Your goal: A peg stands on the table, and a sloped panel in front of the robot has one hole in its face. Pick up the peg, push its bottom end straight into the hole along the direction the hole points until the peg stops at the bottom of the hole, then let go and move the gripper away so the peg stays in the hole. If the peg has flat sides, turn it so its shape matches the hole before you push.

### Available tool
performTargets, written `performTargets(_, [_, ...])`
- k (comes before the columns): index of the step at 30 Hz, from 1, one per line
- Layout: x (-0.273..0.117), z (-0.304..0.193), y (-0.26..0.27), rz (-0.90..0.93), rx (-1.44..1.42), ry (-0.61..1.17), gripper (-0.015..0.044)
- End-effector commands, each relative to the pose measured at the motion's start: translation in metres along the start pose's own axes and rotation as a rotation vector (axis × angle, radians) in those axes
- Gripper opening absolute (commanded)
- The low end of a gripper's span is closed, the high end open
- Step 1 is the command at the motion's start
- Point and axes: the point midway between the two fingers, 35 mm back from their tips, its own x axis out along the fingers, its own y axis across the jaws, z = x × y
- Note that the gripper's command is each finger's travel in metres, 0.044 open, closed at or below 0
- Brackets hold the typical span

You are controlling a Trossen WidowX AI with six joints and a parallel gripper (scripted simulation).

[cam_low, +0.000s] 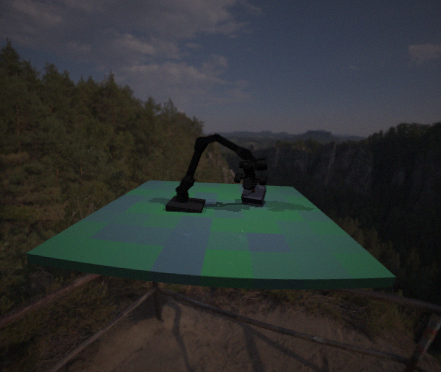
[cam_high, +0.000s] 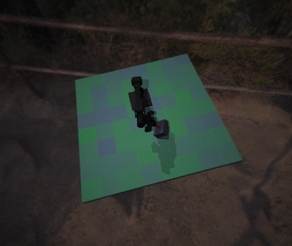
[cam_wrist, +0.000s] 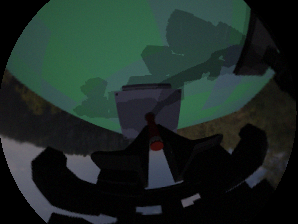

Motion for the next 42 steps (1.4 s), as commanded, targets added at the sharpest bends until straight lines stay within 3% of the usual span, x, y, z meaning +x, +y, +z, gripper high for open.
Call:
performTargets(1, [0.004,0.001,0.000,-0.004,0.006,-0.001,0.0000])
performTargets(42, [0.022,-0.001,-0.001,-0.004,0.006,0.000,0.0000])
